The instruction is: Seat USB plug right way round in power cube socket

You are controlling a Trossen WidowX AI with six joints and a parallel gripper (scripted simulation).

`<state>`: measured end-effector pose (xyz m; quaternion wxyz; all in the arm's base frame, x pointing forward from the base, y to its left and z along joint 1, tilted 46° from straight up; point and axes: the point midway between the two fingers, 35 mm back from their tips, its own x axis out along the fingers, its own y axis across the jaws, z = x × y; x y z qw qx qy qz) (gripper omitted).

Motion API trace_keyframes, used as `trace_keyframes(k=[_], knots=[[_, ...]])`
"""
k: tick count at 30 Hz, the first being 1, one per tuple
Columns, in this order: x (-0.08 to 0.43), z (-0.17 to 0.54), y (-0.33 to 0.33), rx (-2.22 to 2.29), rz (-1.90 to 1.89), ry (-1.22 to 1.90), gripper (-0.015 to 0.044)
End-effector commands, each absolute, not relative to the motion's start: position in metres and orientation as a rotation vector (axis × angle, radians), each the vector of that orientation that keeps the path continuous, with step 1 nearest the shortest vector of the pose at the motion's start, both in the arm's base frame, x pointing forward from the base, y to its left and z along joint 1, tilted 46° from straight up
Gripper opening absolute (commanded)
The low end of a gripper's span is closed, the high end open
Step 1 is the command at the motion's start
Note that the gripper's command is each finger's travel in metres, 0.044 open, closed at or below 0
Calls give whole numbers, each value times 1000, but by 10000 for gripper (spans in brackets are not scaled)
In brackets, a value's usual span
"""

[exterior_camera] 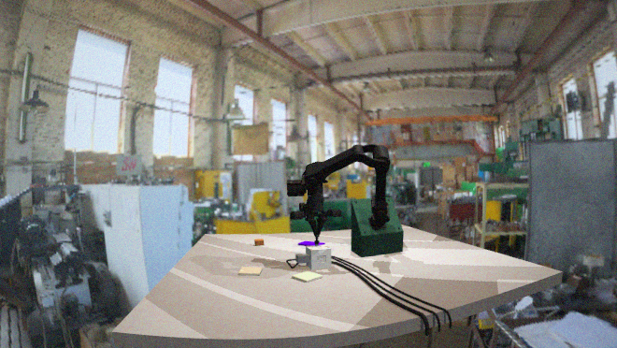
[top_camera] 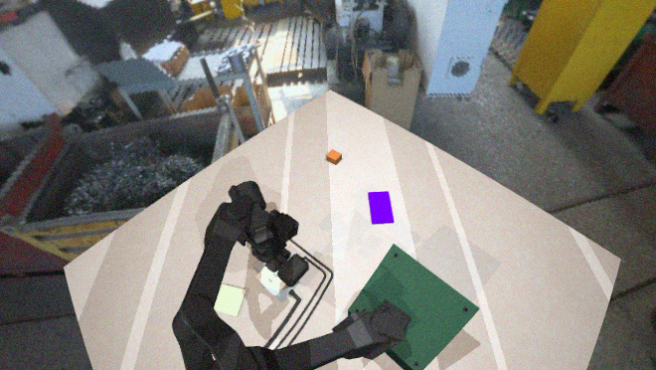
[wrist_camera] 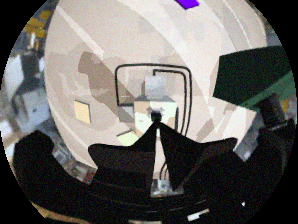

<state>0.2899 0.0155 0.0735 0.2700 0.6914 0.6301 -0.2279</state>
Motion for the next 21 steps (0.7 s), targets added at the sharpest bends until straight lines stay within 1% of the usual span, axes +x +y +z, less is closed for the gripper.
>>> trace_keyframes(k=[1,21], knots=[[290,73,17,1870,-615,1701,0],[290,71,18,1870,-615,1701,0]])
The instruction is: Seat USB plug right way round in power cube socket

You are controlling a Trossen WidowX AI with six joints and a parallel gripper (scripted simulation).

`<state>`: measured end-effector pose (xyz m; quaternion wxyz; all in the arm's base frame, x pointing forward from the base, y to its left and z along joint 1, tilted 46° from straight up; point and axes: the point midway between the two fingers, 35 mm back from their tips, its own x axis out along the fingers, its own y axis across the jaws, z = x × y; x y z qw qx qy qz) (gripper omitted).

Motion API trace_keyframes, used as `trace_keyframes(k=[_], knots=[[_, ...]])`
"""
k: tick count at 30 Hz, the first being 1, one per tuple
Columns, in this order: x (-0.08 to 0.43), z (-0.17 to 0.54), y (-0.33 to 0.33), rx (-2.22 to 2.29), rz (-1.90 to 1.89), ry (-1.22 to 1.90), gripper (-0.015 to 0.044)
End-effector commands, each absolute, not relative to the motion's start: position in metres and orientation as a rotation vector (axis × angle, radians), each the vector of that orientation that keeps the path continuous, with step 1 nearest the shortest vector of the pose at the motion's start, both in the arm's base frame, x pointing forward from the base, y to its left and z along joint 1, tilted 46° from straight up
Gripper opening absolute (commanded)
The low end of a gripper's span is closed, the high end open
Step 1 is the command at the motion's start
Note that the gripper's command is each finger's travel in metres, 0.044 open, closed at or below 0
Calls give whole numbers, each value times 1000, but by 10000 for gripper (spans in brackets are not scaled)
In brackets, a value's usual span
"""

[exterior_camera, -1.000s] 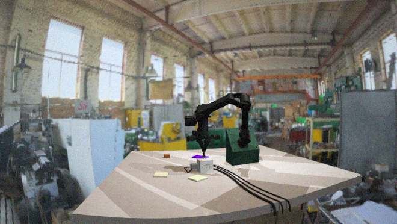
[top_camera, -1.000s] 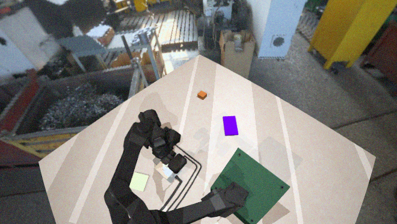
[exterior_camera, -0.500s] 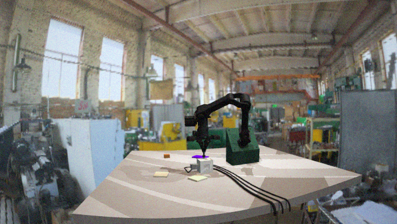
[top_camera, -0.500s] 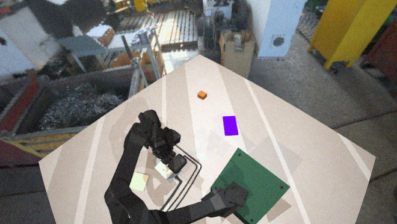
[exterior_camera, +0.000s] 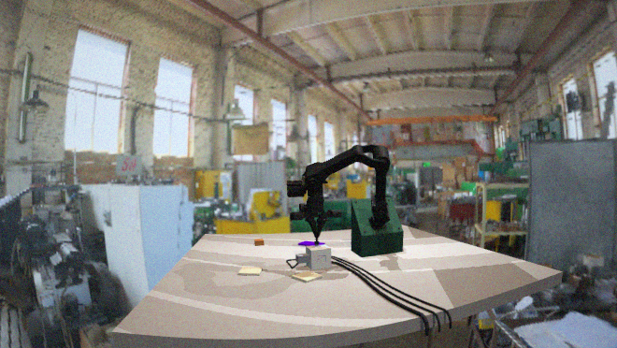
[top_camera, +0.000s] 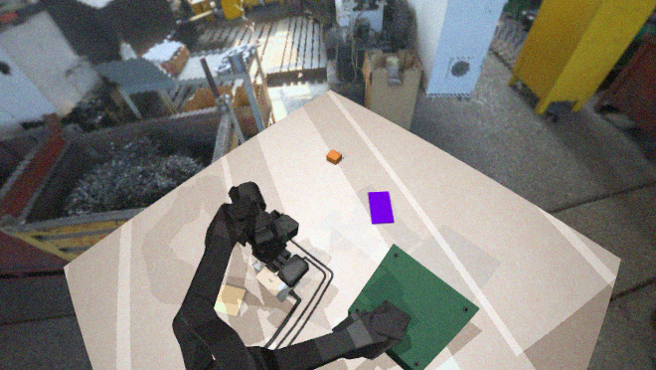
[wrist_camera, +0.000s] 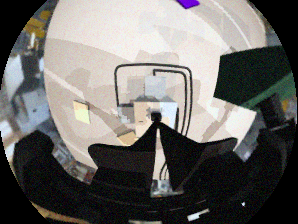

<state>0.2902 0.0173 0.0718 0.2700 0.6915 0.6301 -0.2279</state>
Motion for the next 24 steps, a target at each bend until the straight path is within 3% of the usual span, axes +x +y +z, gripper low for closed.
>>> trace_keyframes(k=[1,24], knots=[[290,71,18,1870,-615,1701,0],[291,69,20,1870,-614,1701,0]])
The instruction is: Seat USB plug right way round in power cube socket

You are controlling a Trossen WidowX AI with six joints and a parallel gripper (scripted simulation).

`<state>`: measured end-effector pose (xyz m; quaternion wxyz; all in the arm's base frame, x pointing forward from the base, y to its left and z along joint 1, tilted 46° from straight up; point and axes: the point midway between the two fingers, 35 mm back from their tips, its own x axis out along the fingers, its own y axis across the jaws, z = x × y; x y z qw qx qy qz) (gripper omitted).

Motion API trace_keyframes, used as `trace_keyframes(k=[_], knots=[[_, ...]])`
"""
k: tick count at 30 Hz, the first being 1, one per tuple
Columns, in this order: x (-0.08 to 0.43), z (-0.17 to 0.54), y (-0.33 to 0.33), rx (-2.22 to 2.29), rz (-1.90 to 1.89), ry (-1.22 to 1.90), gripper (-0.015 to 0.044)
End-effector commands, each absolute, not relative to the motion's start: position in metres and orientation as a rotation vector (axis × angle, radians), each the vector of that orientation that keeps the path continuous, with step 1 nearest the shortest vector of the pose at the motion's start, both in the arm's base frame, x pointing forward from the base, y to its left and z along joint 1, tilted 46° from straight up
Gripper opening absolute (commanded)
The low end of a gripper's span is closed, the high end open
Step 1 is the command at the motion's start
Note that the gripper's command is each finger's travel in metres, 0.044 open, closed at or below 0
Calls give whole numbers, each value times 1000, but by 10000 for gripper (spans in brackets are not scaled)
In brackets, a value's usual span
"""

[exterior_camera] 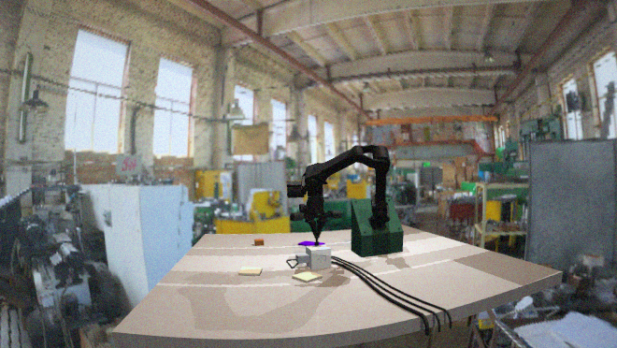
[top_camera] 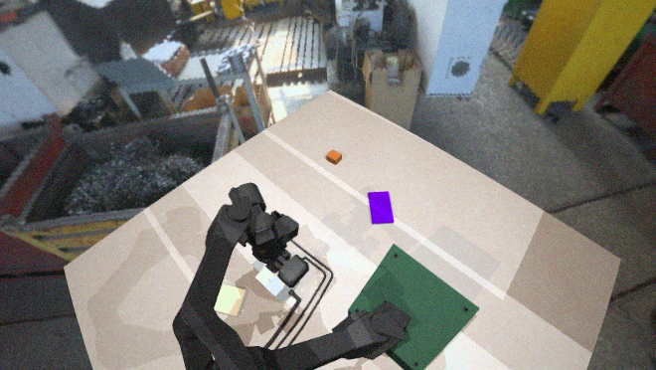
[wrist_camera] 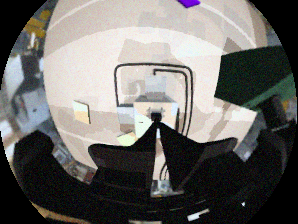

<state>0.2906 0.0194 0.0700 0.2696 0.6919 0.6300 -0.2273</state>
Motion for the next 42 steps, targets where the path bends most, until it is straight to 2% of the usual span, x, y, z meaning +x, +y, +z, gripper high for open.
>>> trace_keyframes(k=[1,42], knots=[[291,69,20,1870,-614,1701,0],[291,66,24,1870,-614,1701,0]])
